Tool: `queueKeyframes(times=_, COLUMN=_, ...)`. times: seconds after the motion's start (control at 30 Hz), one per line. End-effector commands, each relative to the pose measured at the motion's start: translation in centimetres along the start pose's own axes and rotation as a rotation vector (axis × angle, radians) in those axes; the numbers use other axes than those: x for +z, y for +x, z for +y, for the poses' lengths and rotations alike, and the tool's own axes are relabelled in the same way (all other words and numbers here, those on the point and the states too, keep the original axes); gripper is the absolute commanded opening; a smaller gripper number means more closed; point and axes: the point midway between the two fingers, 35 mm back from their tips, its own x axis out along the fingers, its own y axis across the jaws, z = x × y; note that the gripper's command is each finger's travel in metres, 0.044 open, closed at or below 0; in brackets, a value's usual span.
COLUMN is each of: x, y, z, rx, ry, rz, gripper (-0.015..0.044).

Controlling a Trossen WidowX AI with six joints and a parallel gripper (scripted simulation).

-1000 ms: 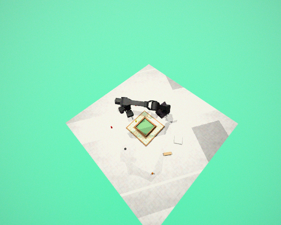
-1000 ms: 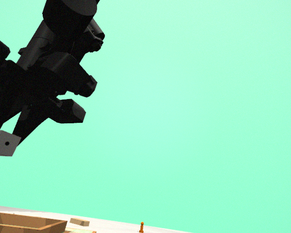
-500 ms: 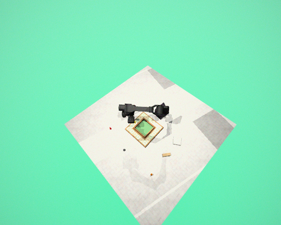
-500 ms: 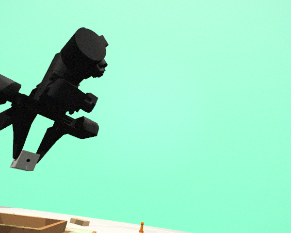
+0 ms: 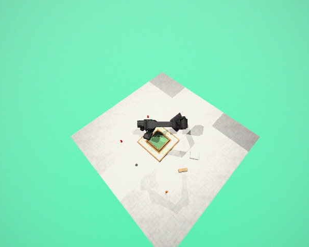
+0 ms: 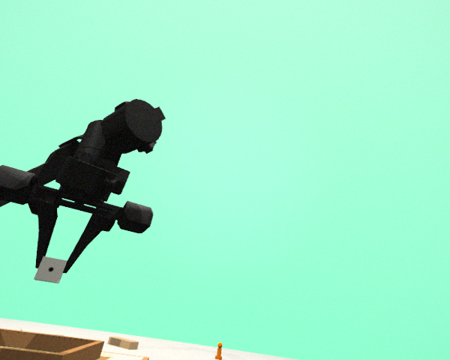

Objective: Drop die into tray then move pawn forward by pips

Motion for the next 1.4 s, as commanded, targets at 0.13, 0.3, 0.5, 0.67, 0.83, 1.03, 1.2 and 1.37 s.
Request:
queueKeyframes(times=0.13, x=-3.8, y=0.9, z=0.1, rx=0.007, ry=0.218, rz=0.006, gripper=0.0000)
queueKeyframes(times=0.3, x=-5.9, y=1.7, z=-0.1, rx=0.006, ry=0.353, rz=0.012, gripper=0.0000)
queueKeyframes(times=0.5, x=-6.9, y=2.1, z=-0.3, rx=0.006, ry=0.419, rz=0.015, gripper=0.0000)
queueKeyframes(times=0.67, x=-7.0, y=2.5, z=-0.6, rx=-0.046, ry=0.418, rz=-0.050, gripper=0.0000)
queueKeyframes(times=0.83, x=-7.0, y=3.0, z=-1.1, rx=-0.132, ry=0.415, rz=-0.193, gripper=0.0000)
queueKeyframes(times=1.03, x=-6.9, y=3.5, z=-1.5, rx=-0.198, ry=0.411, rz=-0.380, gripper=0.0000)
queueKeyframes(times=1.2, x=-6.8, y=3.5, z=-1.5, rx=-0.217, ry=0.406, rz=-0.544, gripper=0.0000)
queueKeyframes(times=1.37, x=-6.8, y=3.7, z=-1.6, rx=-0.203, ry=0.401, rz=-0.709, gripper=0.0000)
